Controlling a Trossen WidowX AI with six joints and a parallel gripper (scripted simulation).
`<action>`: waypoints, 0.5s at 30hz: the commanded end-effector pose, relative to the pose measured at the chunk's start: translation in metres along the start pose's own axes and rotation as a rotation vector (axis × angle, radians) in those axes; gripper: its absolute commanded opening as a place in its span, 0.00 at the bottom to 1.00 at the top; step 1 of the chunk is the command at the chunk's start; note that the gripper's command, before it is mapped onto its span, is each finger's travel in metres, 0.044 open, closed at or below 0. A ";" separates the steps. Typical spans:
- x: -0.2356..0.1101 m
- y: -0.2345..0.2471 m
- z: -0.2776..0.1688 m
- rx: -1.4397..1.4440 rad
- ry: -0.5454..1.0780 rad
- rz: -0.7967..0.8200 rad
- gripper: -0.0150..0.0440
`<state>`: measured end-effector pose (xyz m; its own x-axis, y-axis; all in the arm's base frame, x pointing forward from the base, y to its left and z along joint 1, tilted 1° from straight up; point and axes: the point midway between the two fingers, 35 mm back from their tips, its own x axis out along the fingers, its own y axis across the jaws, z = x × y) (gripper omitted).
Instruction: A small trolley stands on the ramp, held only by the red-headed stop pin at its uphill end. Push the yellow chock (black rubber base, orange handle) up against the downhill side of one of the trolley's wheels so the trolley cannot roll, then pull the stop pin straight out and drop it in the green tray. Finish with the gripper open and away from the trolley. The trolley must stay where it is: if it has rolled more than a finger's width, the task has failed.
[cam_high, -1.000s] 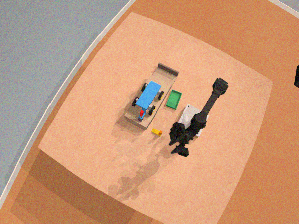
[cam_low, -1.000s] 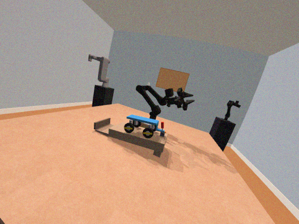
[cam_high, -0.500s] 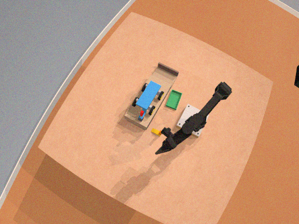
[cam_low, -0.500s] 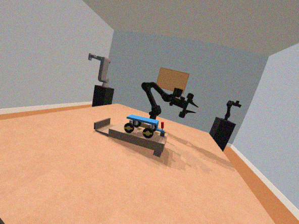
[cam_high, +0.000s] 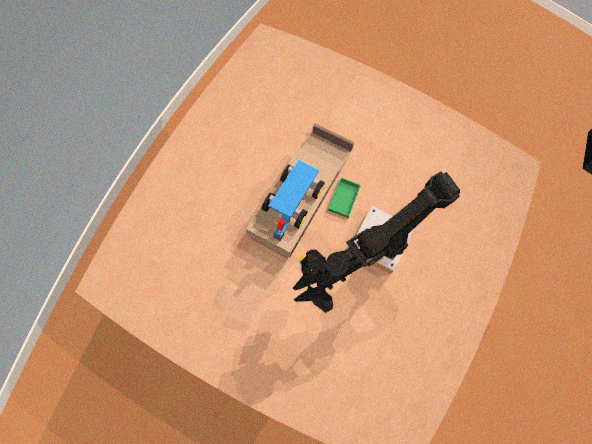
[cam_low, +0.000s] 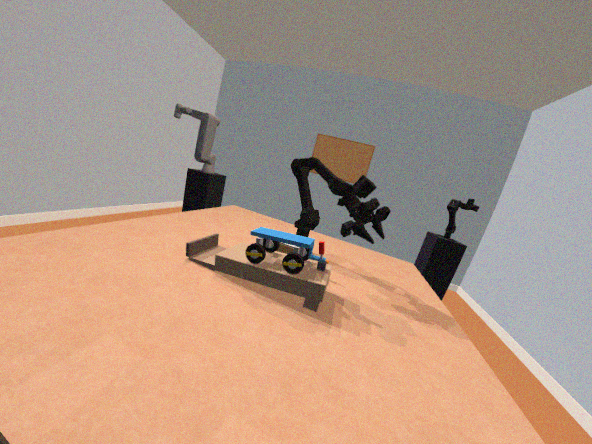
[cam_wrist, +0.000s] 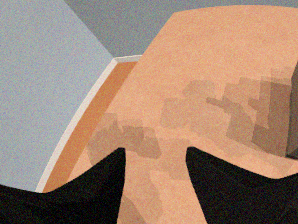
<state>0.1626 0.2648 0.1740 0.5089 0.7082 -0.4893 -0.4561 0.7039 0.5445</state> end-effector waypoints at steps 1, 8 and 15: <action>0.003 -0.013 0.001 -0.151 0.065 -0.076 0.58; 0.005 -0.048 -0.006 -0.457 0.265 -0.207 0.58; -0.005 -0.079 -0.013 -0.728 0.517 -0.258 0.58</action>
<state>0.1848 0.2147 0.1262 0.3817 0.3825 -0.8414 -0.7640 0.6429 -0.0544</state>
